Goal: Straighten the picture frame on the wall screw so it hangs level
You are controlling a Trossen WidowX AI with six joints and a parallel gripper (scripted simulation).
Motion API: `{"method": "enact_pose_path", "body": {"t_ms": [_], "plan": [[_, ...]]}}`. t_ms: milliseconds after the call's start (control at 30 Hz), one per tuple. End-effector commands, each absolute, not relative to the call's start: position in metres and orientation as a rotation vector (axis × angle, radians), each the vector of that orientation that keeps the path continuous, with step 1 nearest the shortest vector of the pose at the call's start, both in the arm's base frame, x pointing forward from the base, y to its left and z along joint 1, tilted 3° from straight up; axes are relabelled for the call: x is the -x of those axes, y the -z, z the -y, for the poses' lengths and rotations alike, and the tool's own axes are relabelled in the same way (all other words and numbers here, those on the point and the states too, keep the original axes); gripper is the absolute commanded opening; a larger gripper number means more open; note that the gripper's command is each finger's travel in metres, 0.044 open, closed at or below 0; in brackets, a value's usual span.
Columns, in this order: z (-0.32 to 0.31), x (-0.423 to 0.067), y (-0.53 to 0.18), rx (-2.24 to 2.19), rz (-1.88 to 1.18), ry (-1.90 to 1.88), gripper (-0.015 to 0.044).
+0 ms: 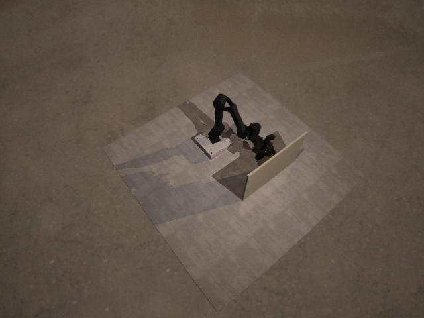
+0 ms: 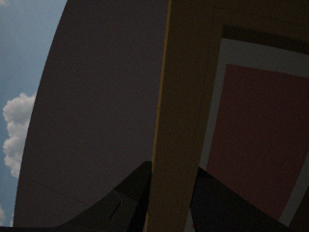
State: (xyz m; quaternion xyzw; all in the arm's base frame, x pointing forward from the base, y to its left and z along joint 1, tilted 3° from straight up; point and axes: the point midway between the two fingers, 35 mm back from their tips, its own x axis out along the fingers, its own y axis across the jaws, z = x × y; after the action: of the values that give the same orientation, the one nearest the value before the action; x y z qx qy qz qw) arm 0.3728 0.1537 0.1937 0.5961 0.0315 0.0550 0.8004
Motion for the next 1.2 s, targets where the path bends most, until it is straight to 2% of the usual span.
{"method": "enact_pose_path", "body": {"t_ms": [0, 1167], "plan": [[-0.1531, -0.3726, -0.1963, -1.285, -0.065, -0.126, 0.0000], [-0.1519, -0.3729, -0.1907, -1.285, -0.066, -0.126, 0.0000]]}}
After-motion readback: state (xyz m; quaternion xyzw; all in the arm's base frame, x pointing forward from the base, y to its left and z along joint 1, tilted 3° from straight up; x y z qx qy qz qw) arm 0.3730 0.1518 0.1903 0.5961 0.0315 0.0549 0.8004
